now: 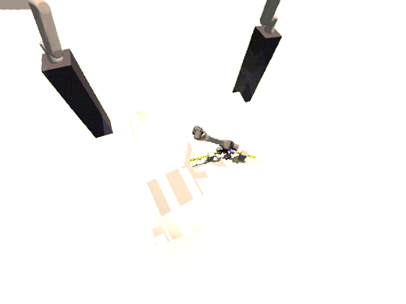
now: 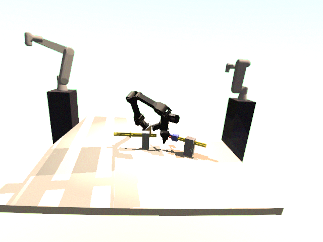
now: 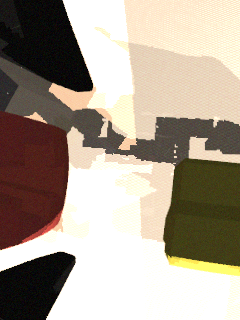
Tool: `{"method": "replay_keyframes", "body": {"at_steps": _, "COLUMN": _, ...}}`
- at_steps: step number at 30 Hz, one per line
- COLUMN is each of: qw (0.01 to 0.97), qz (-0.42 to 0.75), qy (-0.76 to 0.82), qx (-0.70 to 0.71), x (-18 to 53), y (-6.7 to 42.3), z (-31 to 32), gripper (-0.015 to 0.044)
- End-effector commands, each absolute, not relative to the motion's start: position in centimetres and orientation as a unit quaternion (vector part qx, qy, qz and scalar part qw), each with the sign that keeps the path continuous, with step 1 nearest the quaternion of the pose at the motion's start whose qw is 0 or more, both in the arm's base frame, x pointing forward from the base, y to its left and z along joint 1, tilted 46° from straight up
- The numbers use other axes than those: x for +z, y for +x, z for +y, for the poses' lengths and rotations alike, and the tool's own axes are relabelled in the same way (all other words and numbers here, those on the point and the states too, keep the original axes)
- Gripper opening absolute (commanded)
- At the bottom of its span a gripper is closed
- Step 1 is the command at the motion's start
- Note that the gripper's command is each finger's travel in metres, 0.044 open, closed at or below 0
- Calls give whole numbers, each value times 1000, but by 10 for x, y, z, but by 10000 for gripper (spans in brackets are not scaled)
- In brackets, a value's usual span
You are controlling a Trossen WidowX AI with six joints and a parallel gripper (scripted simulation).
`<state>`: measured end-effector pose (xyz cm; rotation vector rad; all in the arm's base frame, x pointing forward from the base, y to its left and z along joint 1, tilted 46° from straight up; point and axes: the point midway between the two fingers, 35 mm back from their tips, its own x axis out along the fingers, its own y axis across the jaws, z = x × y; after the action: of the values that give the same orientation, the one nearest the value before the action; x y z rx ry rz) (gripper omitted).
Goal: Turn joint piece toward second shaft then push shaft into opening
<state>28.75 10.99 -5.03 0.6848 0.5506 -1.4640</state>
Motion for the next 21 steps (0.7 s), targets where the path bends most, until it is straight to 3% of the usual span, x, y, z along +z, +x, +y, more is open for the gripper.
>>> {"method": "replay_keyframes", "body": {"at_steps": 1, "qw": 657, "qz": 244, "qy": 302, "qx": -646, "x": -50, "y": 288, "z": 110, "gripper": 440}}
{"method": "replay_keyframes", "body": {"at_steps": 21, "qw": 676, "qz": 332, "qy": 270, "qx": -600, "x": -15, "y": 289, "z": 147, "gripper": 440}}
